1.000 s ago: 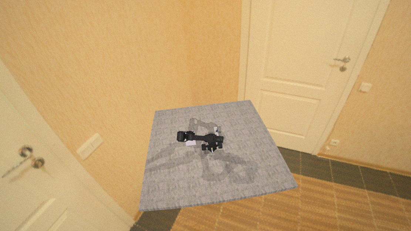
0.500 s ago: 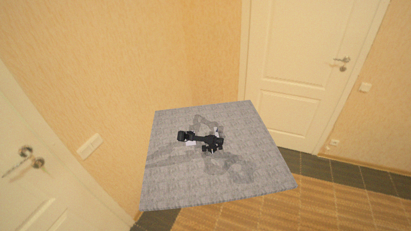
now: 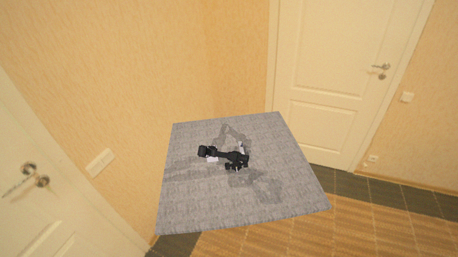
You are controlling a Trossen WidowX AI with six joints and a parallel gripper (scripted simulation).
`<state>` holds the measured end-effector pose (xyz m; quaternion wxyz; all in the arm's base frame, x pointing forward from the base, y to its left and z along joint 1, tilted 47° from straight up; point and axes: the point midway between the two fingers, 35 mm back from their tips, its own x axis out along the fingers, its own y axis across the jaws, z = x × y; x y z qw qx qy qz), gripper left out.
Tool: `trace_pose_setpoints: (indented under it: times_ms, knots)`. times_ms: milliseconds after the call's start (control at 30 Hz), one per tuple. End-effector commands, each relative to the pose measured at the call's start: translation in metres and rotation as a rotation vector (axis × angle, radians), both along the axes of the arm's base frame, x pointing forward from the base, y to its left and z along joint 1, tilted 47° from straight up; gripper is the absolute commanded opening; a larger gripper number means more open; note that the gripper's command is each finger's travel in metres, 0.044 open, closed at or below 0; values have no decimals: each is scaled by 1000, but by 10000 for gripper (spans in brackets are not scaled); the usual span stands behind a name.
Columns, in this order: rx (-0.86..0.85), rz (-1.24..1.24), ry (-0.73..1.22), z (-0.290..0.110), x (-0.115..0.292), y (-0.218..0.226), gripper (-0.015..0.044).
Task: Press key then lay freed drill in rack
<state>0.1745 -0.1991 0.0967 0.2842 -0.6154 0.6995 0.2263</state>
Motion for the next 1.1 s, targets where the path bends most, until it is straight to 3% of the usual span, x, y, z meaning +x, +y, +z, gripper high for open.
trace_pose_setpoints:
  times_ms: [0, 1067]
  knots:
    - [10, -5, 3, -7, -2, -2, 0]
    - [10, -5, 3, -10, -4, 1, 0]
